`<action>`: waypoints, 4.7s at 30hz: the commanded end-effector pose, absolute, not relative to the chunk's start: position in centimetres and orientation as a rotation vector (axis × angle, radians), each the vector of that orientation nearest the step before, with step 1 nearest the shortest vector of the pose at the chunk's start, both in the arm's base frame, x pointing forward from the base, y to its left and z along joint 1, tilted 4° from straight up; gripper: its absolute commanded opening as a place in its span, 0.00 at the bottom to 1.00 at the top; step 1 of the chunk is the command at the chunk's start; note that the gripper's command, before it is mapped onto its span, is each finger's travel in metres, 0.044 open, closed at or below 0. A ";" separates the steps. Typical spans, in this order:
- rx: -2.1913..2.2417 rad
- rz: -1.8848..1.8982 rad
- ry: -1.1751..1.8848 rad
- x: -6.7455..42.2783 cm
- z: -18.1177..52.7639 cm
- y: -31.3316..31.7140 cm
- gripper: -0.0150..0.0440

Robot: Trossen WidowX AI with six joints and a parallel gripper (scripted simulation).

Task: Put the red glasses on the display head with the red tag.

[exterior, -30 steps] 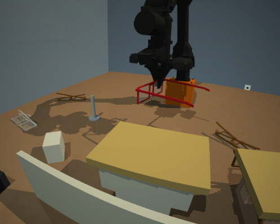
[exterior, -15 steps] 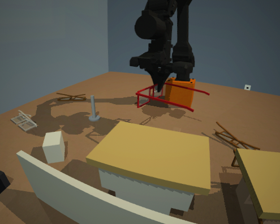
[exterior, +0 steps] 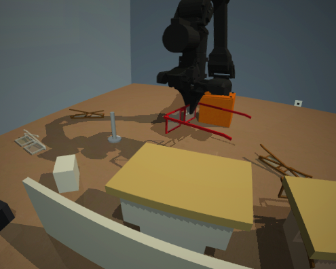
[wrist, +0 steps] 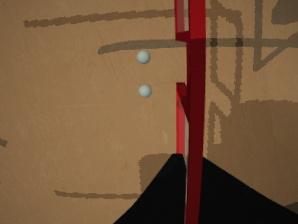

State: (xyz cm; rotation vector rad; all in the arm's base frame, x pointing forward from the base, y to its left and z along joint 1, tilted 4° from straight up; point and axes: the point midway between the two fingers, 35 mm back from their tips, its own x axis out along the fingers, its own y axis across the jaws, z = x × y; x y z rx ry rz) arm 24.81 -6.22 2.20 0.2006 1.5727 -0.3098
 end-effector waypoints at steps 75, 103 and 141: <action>0.203 -0.311 1.574 24.2 -4.7 -6.6 0.43; 0.204 -0.305 1.577 24.5 -3.9 -5.3 0.44; 0.196 -0.297 1.578 24.5 0.4 -5.7 0.49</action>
